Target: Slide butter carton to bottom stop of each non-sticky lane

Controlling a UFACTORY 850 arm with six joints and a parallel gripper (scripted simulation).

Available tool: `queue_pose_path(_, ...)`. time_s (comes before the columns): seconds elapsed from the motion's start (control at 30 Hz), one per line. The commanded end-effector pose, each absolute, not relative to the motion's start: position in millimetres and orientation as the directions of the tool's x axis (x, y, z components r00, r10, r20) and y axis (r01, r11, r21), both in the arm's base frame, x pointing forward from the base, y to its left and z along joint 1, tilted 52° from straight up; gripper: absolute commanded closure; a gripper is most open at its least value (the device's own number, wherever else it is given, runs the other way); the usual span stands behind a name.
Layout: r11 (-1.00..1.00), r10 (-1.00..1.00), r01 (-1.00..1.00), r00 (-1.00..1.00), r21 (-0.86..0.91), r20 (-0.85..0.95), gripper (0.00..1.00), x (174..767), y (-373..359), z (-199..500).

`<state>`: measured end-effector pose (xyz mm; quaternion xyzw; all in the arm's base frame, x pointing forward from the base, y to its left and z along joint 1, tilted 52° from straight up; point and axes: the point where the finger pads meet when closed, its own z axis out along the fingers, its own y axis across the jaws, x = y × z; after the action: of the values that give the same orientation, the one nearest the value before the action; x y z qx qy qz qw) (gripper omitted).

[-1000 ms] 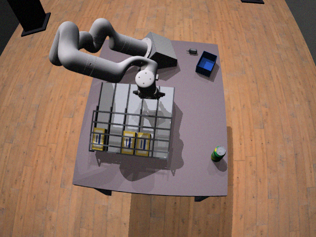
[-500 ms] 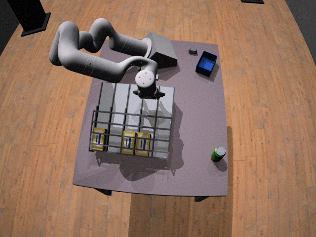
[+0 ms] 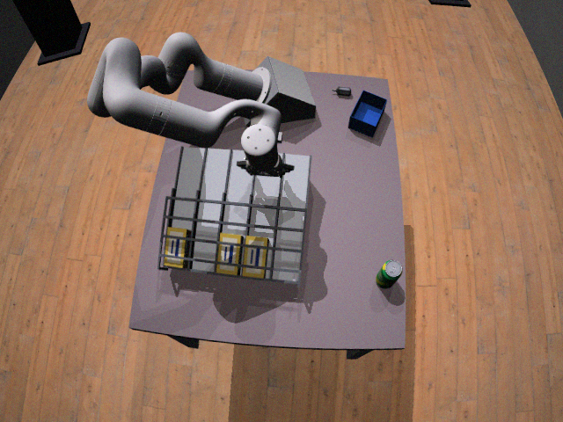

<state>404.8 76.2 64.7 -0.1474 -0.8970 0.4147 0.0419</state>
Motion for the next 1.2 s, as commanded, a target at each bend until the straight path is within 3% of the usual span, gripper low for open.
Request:
queue_pose_path(0.0,0.615,0.298,0.232,-0.953,-0.754,-0.05,0.0,411,97,82)
queue_pose_path(0.47,0.615,0.298,0.232,-0.953,-0.754,-0.05,0.0,411,97,82)
queue_pose_path(0.5,0.615,0.084,0.23,-0.97,-0.754,-0.227,0.0,410,149,124)
queue_pose_path(1.03,0.615,0.072,0.23,-0.969,-0.754,-0.237,0.0,403,175,143)
queue_pose_path(1.07,0.614,0.074,0.23,-0.969,-0.755,-0.235,0.0,340,189,170)
queue_pose_path(1.17,0.614,0.074,0.23,-0.969,-0.755,-0.235,0.0,329,191,175)
